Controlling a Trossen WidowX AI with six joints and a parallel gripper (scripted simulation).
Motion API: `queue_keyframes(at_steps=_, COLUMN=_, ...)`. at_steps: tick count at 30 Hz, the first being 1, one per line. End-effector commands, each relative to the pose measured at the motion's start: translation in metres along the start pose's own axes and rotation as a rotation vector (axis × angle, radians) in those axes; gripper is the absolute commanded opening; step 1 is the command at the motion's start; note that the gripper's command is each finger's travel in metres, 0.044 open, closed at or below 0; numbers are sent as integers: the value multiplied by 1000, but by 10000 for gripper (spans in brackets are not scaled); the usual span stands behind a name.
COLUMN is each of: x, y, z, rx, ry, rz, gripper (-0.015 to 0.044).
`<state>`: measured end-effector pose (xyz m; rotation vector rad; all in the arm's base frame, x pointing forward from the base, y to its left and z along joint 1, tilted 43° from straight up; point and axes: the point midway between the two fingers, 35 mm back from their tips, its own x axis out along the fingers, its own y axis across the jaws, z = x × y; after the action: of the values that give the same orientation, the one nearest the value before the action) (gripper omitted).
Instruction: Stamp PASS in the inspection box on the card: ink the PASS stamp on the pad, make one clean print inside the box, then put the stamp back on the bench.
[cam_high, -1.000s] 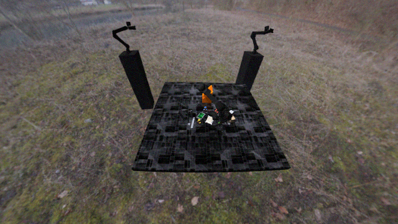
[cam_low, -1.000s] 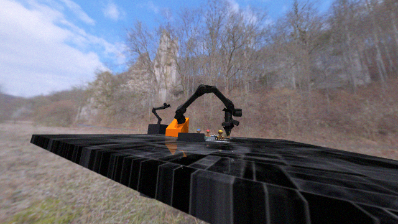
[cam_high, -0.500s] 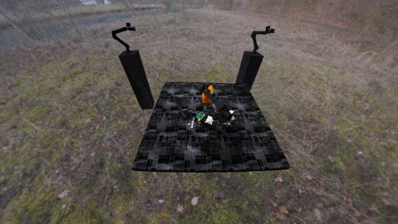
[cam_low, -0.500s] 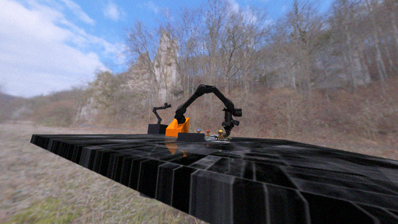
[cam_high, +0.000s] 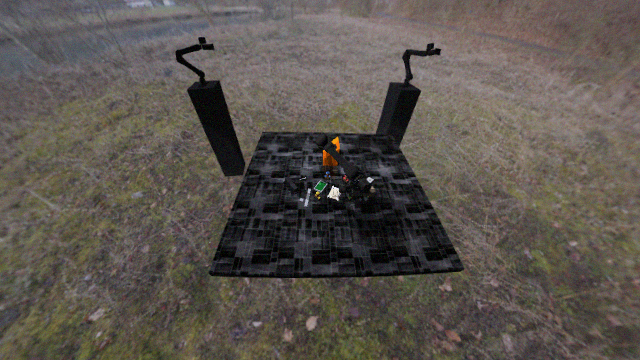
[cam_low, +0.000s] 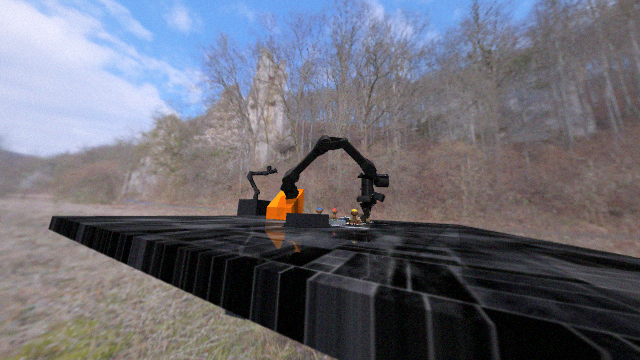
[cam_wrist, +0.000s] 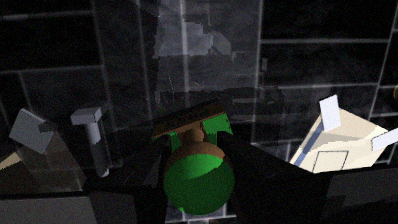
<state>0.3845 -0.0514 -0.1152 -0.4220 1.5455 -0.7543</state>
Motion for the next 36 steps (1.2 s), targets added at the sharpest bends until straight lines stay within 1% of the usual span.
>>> queue_keyframes(at_steps=1, x=-3, y=0, z=0, rx=4, ry=0, rz=1, gripper=0)
queue_keyframes(at_steps=36, x=-20, y=1, z=1, rx=4, ry=0, rz=3, gripper=0)
